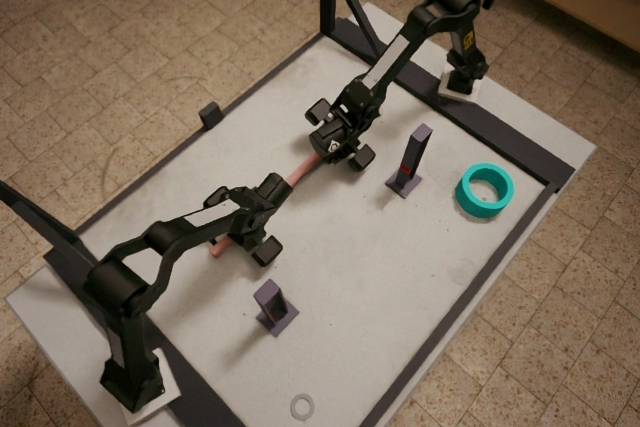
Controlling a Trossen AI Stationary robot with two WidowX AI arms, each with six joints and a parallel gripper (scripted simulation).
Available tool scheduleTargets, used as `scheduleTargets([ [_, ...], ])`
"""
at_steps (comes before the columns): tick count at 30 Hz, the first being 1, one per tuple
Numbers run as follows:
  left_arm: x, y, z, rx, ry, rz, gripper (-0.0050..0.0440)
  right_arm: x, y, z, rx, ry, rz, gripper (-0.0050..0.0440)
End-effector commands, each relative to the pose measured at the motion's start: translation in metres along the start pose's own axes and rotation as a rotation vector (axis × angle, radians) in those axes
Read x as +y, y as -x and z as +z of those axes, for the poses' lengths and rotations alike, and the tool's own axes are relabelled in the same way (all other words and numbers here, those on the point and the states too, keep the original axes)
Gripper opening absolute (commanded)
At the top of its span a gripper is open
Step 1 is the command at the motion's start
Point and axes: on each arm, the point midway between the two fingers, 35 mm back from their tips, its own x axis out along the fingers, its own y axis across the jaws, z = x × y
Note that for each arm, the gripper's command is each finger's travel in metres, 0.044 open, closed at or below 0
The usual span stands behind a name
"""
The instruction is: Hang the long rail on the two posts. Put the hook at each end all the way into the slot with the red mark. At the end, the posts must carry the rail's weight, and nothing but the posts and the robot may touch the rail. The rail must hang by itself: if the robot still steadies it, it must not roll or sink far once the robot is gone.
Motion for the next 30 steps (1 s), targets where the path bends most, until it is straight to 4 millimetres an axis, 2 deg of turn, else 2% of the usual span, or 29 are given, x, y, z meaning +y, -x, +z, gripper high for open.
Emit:
scheduleTargets([
  [1,-0.003,0.005,0.006,-0.023,-0.010,-0.008,-0.0050,0.002,0.004,0.004,-0.020,0.007,0.005,-0.0050],
  [2,-0.003,0.005,0.006,-0.023,-0.010,-0.008,-0.0050,0.002,0.004,0.004,-0.020,0.007,0.005,-0.0050],
  [3,-0.003,0.005,0.006,-0.023,-0.010,-0.008,-0.0050,0.002,0.004,0.004,-0.020,0.007,0.005,0.0024],
  [13,-0.003,0.005,0.006,-0.023,-0.010,-0.008,-0.0050,0.002,0.004,0.004,-0.020,0.007,0.005,0.0262],
  [16,-0.003,0.005,0.006,-0.023,-0.010,-0.008,-0.0050,0.002,0.004,0.004,-0.020,0.007,0.005,0.0262],
  [17,-0.003,0.005,0.006,-0.023,-0.010,-0.008,-0.0050,-0.002,0.002,0.003,-0.007,0.000,-0.001,0.0286],
  [19,-0.003,0.005,0.006,-0.023,-0.010,-0.008,-0.0050,0.003,0.019,0.009,-0.043,0.016,0.003,0.0334],
  [23,-0.003,0.005,0.006,-0.023,-0.010,-0.008,-0.0050,0.004,0.049,0.008,-0.042,0.016,0.006,0.0430],
  [26,-0.003,0.005,0.006,-0.023,-0.010,-0.008,-0.0050,0.004,0.071,0.007,-0.042,0.017,0.007,0.0440],
  [28,-0.003,0.005,0.006,-0.023,-0.010,-0.008,-0.0050,0.004,0.070,0.007,-0.041,0.015,-0.002,0.0392],
  [30,-0.003,0.005,0.006,-0.023,-0.010,-0.008,-0.0050,0.003,0.059,0.005,-0.007,0.003,-0.038,0.0344],
])
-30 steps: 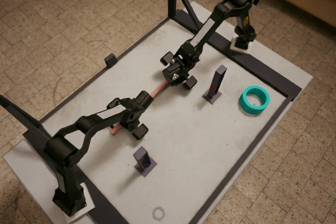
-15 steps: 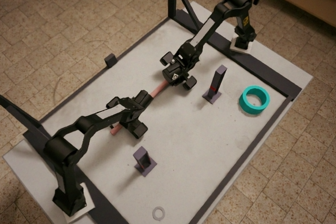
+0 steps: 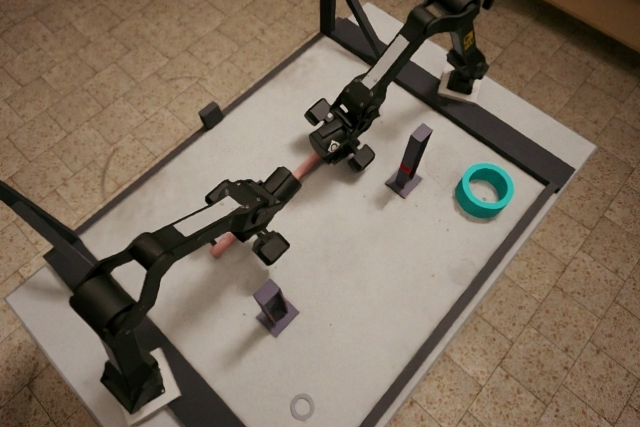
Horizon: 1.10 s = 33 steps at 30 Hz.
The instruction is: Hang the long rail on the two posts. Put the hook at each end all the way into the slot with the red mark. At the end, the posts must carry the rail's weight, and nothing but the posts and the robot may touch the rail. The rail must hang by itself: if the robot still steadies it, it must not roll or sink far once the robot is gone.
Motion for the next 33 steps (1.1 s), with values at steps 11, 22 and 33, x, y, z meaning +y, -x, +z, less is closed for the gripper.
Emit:
scheduleTargets([
  [11,-0.003,0.005,0.005,-0.020,-0.009,-0.006,-0.0050,0.029,-0.014,0.004,0.004,0.023,-0.437,0.0225],
  [22,-0.003,0.005,0.005,-0.020,-0.009,-0.006,-0.0050,0.043,-0.031,-0.001,0.007,0.012,-0.634,0.0225],
  [33,-0.003,0.005,0.005,-0.020,-0.009,-0.006,-0.0050,0.030,-0.041,-0.005,0.020,0.012,-0.637,0.0225],
])
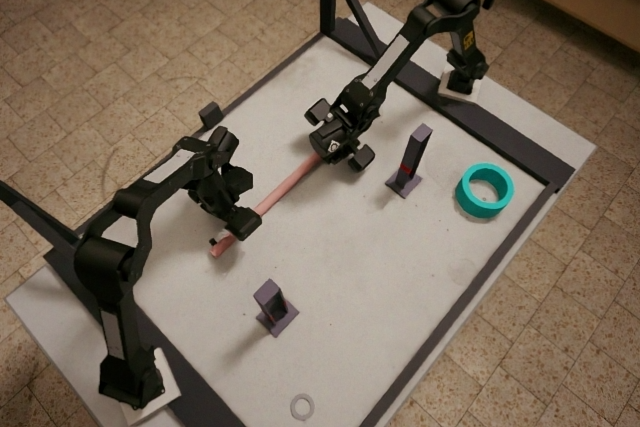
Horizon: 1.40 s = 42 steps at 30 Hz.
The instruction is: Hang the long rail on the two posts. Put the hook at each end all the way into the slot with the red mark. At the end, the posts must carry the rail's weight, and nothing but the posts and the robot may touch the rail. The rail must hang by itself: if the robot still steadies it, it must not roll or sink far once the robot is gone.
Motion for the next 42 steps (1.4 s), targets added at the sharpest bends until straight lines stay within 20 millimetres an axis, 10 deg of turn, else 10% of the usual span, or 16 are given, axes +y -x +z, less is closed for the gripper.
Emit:
scheduleTargets([
  [1,-0.003,0.005,0.005,-0.020,-0.009,-0.006,-0.0050,-0.002,0.000,0.003,-0.018,-0.003,0.005,0.0225],
  [21,-0.003,0.005,0.005,-0.020,-0.009,-0.006,-0.0050,-0.001,-0.017,0.005,-0.029,-0.007,0.008,0.0206],
  [42,-0.003,0.005,0.005,-0.020,-0.009,-0.006,-0.0050,-0.002,-0.011,0.003,-0.038,-0.010,0.014,0.0062],
])
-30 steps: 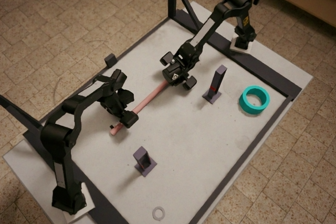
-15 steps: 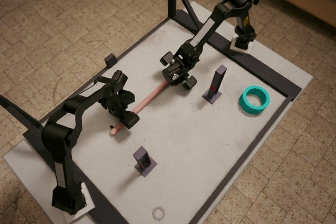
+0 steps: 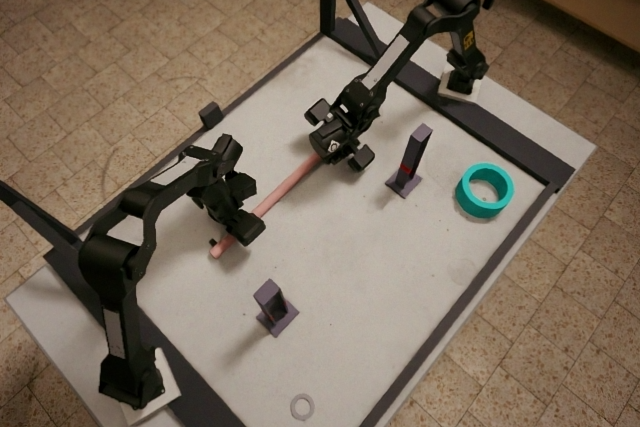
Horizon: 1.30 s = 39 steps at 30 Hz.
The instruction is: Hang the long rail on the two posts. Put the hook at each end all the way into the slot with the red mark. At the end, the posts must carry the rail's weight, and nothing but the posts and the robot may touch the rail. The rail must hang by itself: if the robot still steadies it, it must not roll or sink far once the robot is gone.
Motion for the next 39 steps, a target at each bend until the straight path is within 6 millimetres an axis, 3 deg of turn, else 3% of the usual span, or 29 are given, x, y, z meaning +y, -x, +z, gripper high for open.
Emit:
scheduleTargets([
  [1,-0.003,0.005,0.004,-0.018,-0.008,-0.006,-0.0050,-0.001,0.009,0.003,-0.024,-0.007,0.010,0.0038],
  [3,-0.003,0.005,0.004,-0.018,-0.008,-0.006,-0.0050,-0.001,0.009,0.003,-0.024,-0.007,0.010,0.0000],
  [4,-0.003,0.005,0.004,-0.018,-0.008,-0.006,0.0024,-0.001,0.009,0.003,-0.024,-0.007,0.010,0.0000],
  [11,-0.003,0.005,0.004,-0.018,-0.008,-0.006,0.0192,-0.001,0.009,0.003,-0.024,-0.007,0.010,-0.0003],
  [13,-0.003,0.005,0.004,-0.018,-0.008,-0.006,0.0192,-0.001,0.009,0.003,-0.024,-0.007,0.010,-0.0003],
  [16,-0.003,0.005,0.004,-0.018,-0.008,-0.006,0.0261,-0.001,0.009,0.003,-0.024,-0.007,0.010,-0.0005],
  [19,-0.003,0.005,0.004,-0.018,-0.008,-0.006,0.0261,-0.001,0.009,0.003,-0.024,-0.007,0.010,-0.0020],
  [20,0.001,0.001,0.004,-0.007,-0.004,0.001,0.0285,-0.001,0.009,0.003,-0.024,-0.007,0.010,-0.0027],
  [27,-0.005,0.058,0.008,-0.042,-0.019,-0.008,0.0440,-0.001,0.009,0.003,-0.024,-0.007,0.010,-0.0050],
  [31,-0.005,0.071,0.007,-0.042,-0.019,-0.008,0.0440,-0.001,0.009,0.003,-0.024,-0.007,0.010,-0.0050],
  [39,-0.014,0.050,0.007,0.011,0.027,0.174,0.0248,-0.001,0.009,0.003,-0.024,-0.007,0.010,-0.0050],
])
